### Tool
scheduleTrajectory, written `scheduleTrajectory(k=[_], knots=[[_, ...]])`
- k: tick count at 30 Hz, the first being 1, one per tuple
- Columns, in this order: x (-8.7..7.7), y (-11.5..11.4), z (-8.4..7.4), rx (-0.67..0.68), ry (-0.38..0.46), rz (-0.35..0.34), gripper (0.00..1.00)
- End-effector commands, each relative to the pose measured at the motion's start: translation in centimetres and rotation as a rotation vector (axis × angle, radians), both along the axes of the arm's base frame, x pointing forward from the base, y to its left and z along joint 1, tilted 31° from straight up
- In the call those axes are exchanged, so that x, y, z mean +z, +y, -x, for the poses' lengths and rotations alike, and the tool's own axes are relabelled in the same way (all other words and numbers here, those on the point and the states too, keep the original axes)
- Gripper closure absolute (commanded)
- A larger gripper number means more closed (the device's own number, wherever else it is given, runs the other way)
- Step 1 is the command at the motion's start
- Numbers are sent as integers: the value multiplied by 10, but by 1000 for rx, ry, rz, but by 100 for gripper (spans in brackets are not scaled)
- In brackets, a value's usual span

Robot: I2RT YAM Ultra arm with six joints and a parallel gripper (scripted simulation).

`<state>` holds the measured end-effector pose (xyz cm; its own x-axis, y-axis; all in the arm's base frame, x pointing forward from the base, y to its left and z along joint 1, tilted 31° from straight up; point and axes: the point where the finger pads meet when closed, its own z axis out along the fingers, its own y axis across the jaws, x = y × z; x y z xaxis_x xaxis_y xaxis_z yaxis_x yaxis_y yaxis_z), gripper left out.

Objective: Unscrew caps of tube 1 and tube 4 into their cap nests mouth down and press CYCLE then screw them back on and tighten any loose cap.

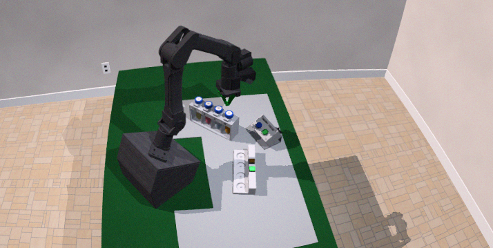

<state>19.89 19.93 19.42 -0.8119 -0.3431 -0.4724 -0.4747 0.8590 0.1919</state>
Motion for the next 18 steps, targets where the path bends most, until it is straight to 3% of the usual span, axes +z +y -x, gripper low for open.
scheduleTrajectory(k=[1, 8, 12, 14, 18], knots=[[10, -5, -18, 1, -1, -26, 100], [20, -26, -68, 1, -3, -25, 100], [11, -30, -100, 0, -3, -24, 100], [11, -30, -100, 0, -3, -24, 100], [2, -34, -132, 0, -4, -24, 100]])
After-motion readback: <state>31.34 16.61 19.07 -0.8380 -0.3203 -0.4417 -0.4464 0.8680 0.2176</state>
